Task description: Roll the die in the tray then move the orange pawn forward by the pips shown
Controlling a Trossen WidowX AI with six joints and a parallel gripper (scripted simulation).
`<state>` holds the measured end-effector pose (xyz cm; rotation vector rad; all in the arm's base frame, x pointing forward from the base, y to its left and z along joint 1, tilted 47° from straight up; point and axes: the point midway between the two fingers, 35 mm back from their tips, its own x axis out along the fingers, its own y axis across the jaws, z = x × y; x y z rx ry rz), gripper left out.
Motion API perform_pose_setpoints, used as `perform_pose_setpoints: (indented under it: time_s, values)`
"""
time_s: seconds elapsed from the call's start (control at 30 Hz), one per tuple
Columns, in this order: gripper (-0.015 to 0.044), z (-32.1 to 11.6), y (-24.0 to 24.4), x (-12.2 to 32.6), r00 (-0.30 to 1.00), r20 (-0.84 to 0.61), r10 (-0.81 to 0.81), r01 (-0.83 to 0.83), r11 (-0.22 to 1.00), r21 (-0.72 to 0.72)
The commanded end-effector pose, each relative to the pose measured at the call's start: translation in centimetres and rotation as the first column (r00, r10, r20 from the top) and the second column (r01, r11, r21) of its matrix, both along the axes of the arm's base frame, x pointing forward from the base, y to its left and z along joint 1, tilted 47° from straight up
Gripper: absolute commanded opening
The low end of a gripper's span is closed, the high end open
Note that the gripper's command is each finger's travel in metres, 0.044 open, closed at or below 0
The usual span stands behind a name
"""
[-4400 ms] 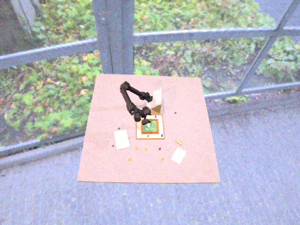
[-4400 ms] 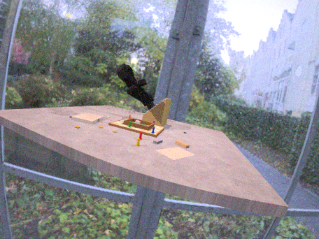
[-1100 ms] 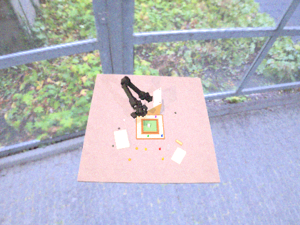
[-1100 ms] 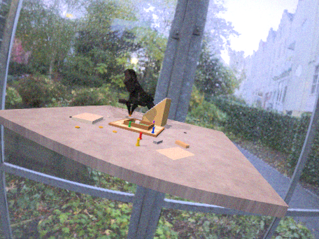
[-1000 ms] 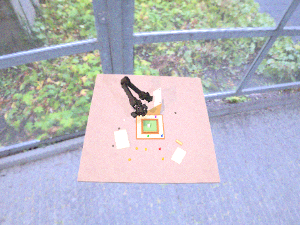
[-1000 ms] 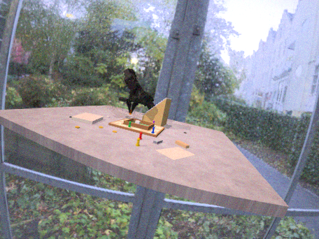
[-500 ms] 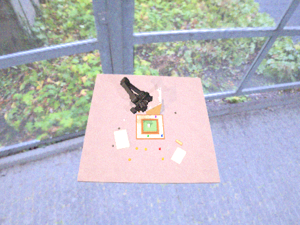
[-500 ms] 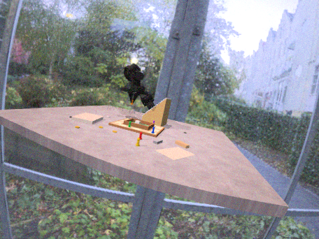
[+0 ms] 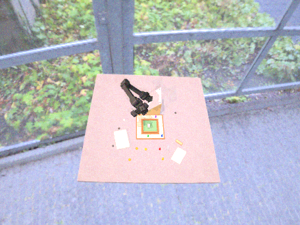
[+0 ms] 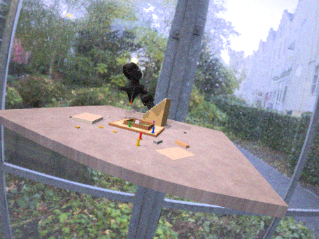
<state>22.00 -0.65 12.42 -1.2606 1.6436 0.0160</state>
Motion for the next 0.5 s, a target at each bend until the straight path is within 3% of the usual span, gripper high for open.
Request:
perform_pose_setpoints:
  time_s: [0.0, 0.47]
  values:
    - [0.0000, -0.8, -0.4, 2.3, 1.000, 0.003, 0.005, -0.005, 1.000, -0.003]
    - [0.0000, -4.0, -3.7, 9.5, 1.000, 0.010, 0.001, -0.001, 1.000, -0.019]
